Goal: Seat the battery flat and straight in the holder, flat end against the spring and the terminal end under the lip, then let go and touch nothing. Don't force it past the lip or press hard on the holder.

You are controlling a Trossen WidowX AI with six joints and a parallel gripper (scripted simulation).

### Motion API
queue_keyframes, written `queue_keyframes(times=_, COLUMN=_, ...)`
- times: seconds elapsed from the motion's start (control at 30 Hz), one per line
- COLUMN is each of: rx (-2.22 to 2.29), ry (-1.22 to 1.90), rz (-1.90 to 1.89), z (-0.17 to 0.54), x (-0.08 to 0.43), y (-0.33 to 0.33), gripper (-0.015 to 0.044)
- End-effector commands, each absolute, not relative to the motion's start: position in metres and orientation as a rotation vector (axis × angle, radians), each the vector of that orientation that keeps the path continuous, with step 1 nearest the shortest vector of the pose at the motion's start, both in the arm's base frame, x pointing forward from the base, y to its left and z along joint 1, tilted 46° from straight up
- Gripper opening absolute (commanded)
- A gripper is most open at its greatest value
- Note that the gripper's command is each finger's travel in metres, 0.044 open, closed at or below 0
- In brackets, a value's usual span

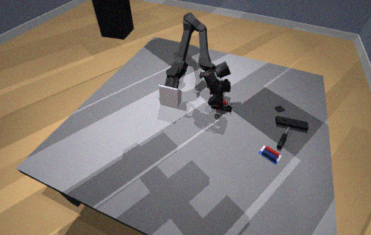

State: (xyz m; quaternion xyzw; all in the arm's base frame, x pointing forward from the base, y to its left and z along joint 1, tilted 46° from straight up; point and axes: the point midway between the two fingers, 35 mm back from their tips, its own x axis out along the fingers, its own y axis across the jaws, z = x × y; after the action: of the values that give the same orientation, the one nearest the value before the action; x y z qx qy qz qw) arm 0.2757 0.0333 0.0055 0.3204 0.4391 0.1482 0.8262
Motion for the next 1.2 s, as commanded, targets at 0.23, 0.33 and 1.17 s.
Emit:
queue_keyframes(times=0.23, rx=0.684, ry=0.950, rz=0.312, z=0.0025, x=0.2715, y=0.0343, gripper=0.0068)
queue_keyframes(times=0.33, rx=0.683, ry=0.951, rz=0.313, z=0.0025, x=0.2715, y=0.0343, gripper=0.0068)
queue_keyframes(times=1.17, rx=0.646, ry=1.061, rz=0.341, z=-0.0031, x=0.2800, y=0.0342, gripper=0.0068)
